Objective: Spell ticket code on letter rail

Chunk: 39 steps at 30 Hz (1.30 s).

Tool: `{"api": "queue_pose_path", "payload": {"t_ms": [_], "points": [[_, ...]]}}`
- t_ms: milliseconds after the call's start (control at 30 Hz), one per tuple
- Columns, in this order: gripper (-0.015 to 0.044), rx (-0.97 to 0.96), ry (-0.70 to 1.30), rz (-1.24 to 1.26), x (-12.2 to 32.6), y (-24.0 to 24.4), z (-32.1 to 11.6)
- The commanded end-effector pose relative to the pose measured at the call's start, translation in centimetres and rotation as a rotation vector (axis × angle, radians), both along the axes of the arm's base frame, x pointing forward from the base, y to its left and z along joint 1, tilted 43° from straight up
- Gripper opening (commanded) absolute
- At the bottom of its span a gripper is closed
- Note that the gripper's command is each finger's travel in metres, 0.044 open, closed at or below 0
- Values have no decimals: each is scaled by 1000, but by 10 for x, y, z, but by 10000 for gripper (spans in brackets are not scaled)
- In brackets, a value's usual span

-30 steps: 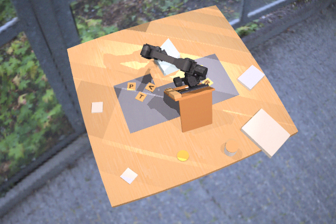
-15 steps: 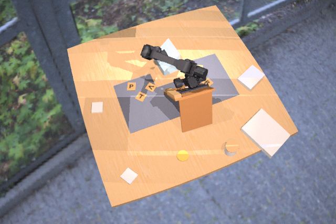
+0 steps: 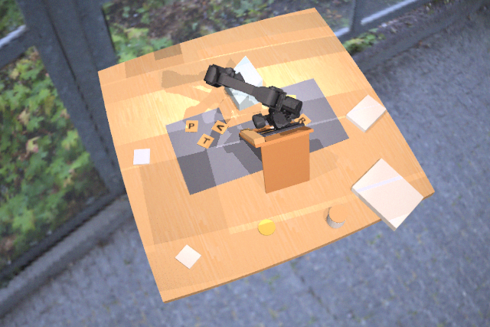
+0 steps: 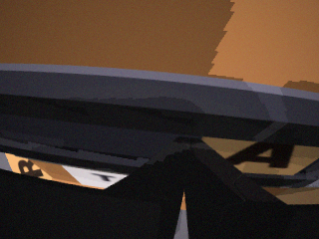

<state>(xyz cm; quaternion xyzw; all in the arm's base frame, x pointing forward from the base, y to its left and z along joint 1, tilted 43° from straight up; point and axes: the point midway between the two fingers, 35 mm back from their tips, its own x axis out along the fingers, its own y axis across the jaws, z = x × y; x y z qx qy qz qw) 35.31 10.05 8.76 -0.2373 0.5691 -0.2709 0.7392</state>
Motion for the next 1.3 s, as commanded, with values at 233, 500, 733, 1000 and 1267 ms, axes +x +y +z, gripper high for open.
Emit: {"api": "queue_pose_path", "payload": {"t_ms": [233, 500, 733, 1000, 1267], "points": [[0, -4, -2, 4, 0, -3, 4], [0, -4, -2, 4, 0, -5, 6], [0, -4, -2, 4, -1, -7, 8], [0, -4, -1, 4, -1, -9, 9], [0, -4, -1, 4, -1, -10, 10]]}}
